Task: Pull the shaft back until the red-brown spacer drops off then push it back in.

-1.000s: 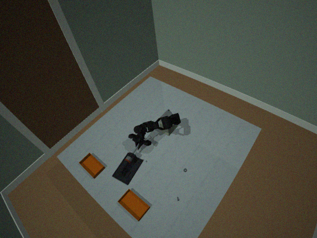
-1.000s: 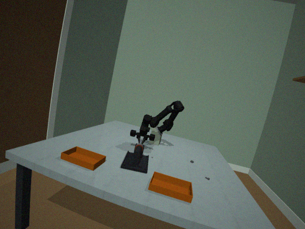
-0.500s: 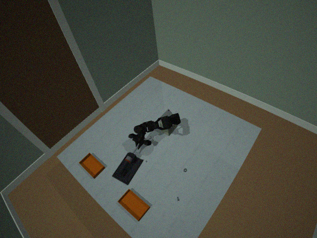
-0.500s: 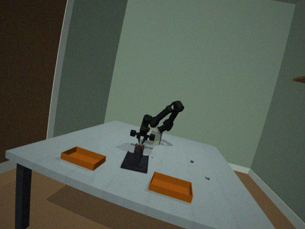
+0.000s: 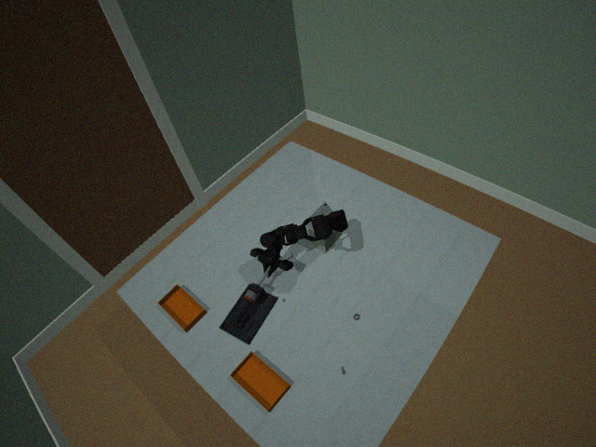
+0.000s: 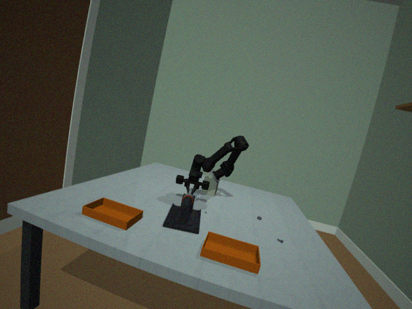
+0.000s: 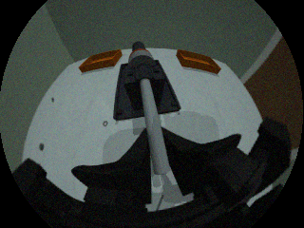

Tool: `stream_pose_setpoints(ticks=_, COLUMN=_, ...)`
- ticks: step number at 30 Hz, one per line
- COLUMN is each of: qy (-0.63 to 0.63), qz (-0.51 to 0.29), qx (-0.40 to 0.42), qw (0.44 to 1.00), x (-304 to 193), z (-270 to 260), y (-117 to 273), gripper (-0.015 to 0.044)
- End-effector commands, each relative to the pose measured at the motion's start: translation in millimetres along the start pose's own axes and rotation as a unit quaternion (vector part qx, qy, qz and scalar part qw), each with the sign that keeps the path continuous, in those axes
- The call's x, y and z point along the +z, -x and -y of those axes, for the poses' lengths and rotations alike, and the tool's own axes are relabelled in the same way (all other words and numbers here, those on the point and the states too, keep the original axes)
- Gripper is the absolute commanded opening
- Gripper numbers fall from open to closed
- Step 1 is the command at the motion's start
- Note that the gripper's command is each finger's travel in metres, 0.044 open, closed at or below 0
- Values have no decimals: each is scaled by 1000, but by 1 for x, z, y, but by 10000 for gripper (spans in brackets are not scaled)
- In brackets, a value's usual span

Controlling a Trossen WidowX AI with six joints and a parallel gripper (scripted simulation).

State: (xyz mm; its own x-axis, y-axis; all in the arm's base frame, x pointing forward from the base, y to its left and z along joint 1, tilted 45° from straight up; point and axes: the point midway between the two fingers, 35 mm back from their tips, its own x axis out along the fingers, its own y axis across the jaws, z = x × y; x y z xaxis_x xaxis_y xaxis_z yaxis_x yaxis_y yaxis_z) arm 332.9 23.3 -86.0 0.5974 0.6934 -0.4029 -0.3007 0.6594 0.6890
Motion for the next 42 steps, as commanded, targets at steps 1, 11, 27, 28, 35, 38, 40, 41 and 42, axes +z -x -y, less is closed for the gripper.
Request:
stream_pose_setpoints(ticks=1, qy=1, qz=-1, qx=2, qw=1000, x=-1, z=-1, y=1, gripper=0)
stream_pose_setpoints(ticks=11, qy=1, qz=-1, qx=2, qw=1000, x=-2, z=-1, y=1, gripper=0)
stream_pose_setpoints(ticks=27, qy=1, qz=-1, qx=2, qw=1000, x=-3, z=-1, y=2, gripper=0)
stream_pose_setpoints(ticks=28, qy=1, qz=-1, qx=2, qw=1000, x=-3, z=-1, y=3, gripper=0)
stream_pose_setpoints(ticks=35, qy=1, qz=-1, qx=2, qw=1000, x=-4, z=-1, y=3, gripper=0)
stream_pose_setpoints(ticks=38, qy=1, qz=-1, qx=2, qw=1000, x=-4, z=-1, y=3, gripper=0)
stream_pose_setpoints(ticks=40, qy=1, qz=-1, qx=2, qw=1000, x=-4, z=-1, y=3, gripper=0)
stream_pose_setpoints(ticks=41, qy=1, qz=-1, qx=2, qw=1000, x=-4, z=-1, y=4, gripper=0)
stream_pose_setpoints(ticks=42, qy=1, qz=-1, qx=2, qw=1000, x=-4, z=-1, y=4, gripper=0)
